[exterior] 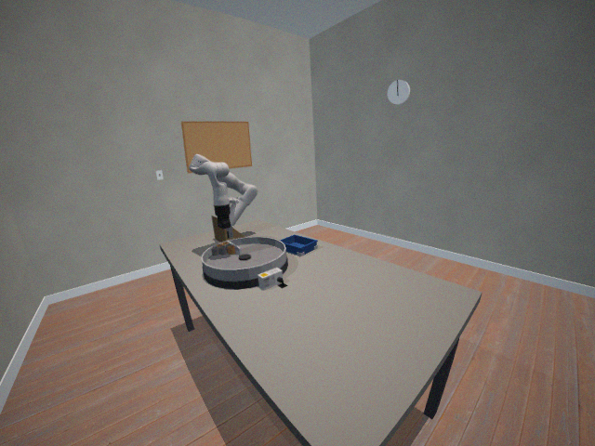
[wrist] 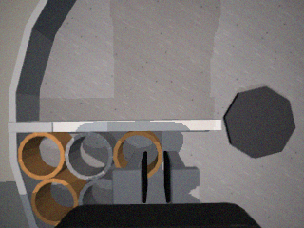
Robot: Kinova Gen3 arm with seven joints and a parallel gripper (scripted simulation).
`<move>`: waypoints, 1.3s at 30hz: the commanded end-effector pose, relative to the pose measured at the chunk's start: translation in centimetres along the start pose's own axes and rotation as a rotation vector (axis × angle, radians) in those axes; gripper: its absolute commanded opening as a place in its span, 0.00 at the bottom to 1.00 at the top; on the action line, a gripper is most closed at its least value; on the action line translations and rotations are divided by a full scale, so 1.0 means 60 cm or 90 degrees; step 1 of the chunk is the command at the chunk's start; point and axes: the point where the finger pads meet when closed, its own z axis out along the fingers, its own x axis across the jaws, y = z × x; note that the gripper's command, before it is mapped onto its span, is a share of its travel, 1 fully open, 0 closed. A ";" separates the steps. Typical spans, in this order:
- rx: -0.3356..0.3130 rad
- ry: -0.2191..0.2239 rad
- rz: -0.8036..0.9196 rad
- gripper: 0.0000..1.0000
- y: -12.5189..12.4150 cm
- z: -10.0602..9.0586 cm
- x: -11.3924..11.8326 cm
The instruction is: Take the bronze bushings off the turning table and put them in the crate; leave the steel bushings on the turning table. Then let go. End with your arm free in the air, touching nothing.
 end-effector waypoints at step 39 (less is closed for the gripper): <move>0.001 0.001 0.001 0.48 0.000 0.000 0.000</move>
